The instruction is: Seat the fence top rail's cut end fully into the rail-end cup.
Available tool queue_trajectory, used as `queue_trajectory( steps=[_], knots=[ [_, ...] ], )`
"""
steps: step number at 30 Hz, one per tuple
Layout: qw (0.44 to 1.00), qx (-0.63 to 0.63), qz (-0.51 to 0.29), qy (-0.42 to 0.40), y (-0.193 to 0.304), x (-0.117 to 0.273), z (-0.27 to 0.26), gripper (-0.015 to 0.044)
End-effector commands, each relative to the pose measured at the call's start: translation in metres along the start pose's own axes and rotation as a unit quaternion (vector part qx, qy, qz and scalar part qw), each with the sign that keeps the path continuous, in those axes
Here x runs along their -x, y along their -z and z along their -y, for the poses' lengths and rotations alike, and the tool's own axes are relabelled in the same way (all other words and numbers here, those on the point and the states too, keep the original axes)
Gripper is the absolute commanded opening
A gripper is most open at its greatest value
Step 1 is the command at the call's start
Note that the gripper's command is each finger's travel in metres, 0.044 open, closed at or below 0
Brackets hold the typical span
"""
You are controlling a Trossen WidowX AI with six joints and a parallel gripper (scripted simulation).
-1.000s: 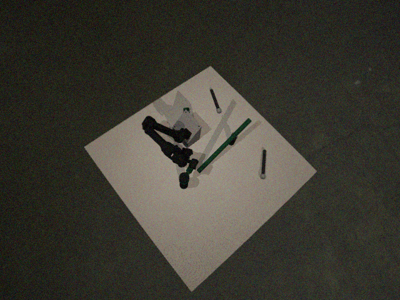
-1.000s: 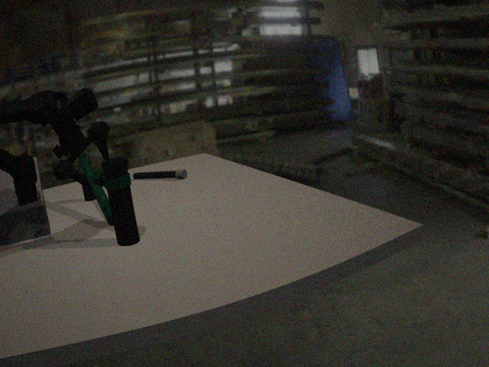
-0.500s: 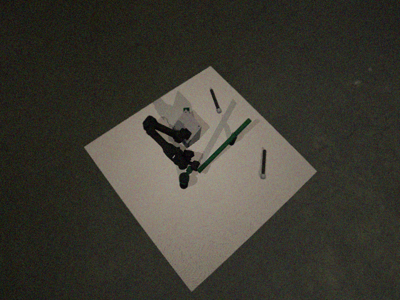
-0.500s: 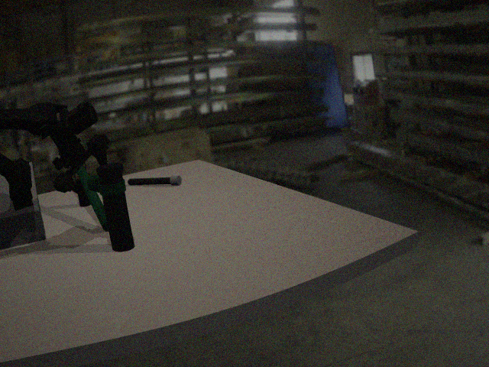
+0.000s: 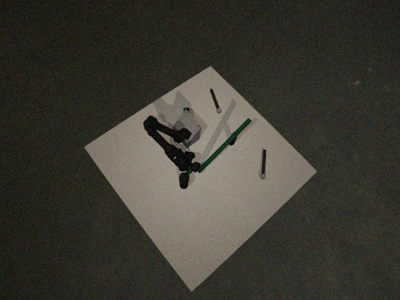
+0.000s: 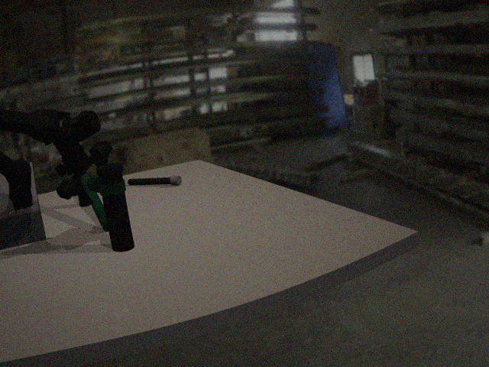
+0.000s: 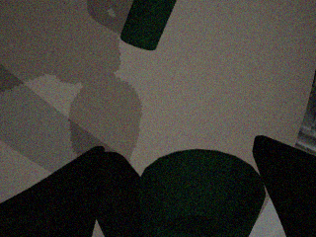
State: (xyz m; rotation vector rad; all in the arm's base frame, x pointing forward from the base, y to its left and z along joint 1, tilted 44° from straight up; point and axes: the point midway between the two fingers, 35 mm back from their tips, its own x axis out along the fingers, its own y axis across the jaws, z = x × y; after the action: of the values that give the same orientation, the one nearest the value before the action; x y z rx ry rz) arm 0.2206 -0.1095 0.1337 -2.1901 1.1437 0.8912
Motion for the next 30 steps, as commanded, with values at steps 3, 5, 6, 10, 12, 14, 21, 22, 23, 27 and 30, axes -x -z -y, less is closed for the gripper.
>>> queue_trajectory(
  steps=[3,5,6,10,12,14,21,22,23,27,30],
  knots=[
    [1.000,0.001,0.001,0.002,0.000,-0.001,0.001,0.0230],
    [1.000,0.001,0.001,0.002,0.000,-0.001,0.001,0.0178],
    [1.000,0.001,0.001,0.002,0.000,-0.001,0.001,0.0151],
    [1.000,0.001,0.001,0.002,0.000,-0.001,0.001,0.0105],
    [1.000,-0.003,-0.002,0.002,0.000,-0.002,0.001,0.0053],
    [1.000,-0.013,-0.007,0.002,0.000,-0.003,0.003,0.0000],
    [0.999,-0.040,-0.023,0.002,0.000,-0.005,0.008,0.0000],
    [0.999,-0.042,-0.024,0.002,0.000,-0.006,0.009,0.0000],
    [0.999,-0.045,-0.025,0.002,0.000,-0.006,0.009,0.0000],
    [0.997,-0.062,-0.035,0.002,0.001,-0.008,0.012,0.0000],
    [0.997,-0.070,-0.040,0.002,0.001,-0.009,0.014,0.0000]
  ],
)
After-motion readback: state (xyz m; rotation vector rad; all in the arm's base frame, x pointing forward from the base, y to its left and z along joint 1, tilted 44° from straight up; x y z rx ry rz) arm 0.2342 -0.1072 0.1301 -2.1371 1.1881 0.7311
